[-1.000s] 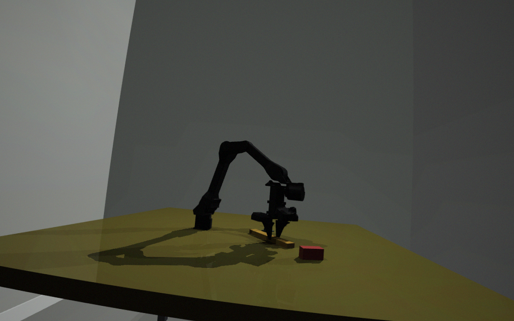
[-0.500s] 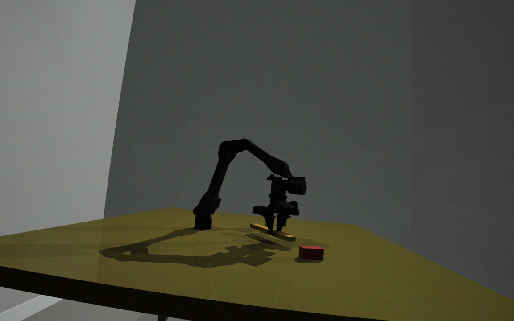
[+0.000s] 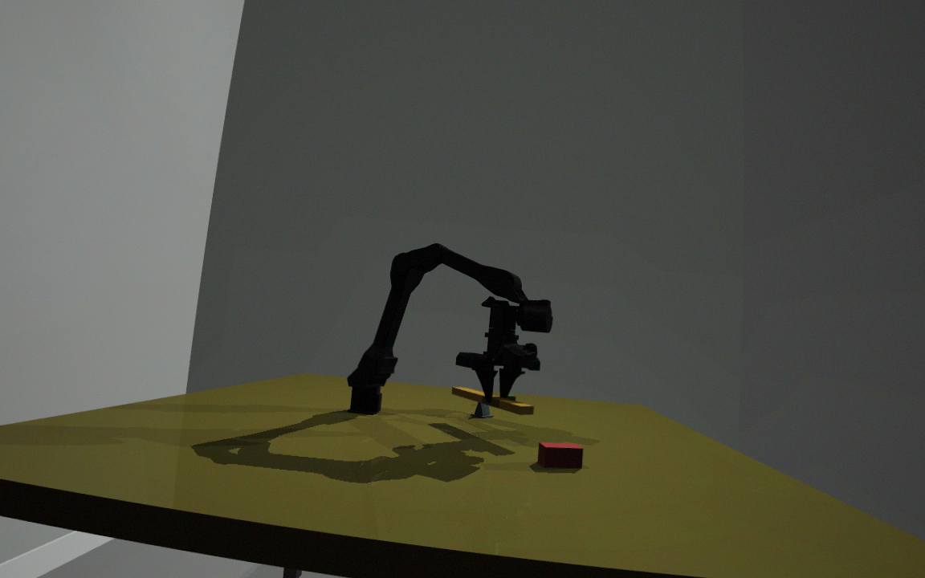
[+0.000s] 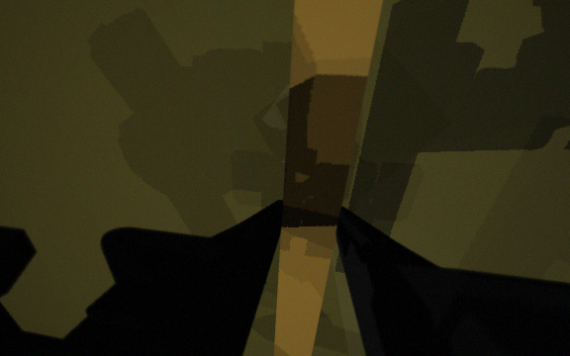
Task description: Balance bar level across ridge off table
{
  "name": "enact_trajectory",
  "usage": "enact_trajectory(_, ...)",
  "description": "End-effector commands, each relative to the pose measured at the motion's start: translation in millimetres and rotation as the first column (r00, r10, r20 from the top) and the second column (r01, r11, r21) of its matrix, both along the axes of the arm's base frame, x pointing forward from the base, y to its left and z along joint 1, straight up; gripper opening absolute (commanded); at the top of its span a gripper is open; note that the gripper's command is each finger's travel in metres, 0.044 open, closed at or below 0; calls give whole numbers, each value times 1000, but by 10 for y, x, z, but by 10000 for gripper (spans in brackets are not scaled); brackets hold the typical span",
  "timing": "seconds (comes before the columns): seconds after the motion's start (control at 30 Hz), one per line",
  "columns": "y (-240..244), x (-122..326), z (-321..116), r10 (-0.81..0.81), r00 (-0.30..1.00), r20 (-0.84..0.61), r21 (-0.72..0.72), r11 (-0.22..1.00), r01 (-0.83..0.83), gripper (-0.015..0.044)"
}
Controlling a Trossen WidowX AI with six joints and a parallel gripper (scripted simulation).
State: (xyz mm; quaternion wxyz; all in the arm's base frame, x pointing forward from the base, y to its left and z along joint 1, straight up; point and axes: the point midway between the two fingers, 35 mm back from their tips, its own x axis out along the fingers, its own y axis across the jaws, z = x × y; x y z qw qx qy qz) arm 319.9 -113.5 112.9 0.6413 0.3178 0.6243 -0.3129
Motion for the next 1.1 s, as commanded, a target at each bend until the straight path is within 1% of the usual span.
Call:
enact_trajectory(0.0,-3,-7,124,-3,1000,7,-6,1000,3,0)
enact_trajectory(0.33,32,-31,312,0,1000,6,-6,1000,0,0)
enact_trajectory(1.07,890,43,317,125,992,7,-2,992,-125,0)
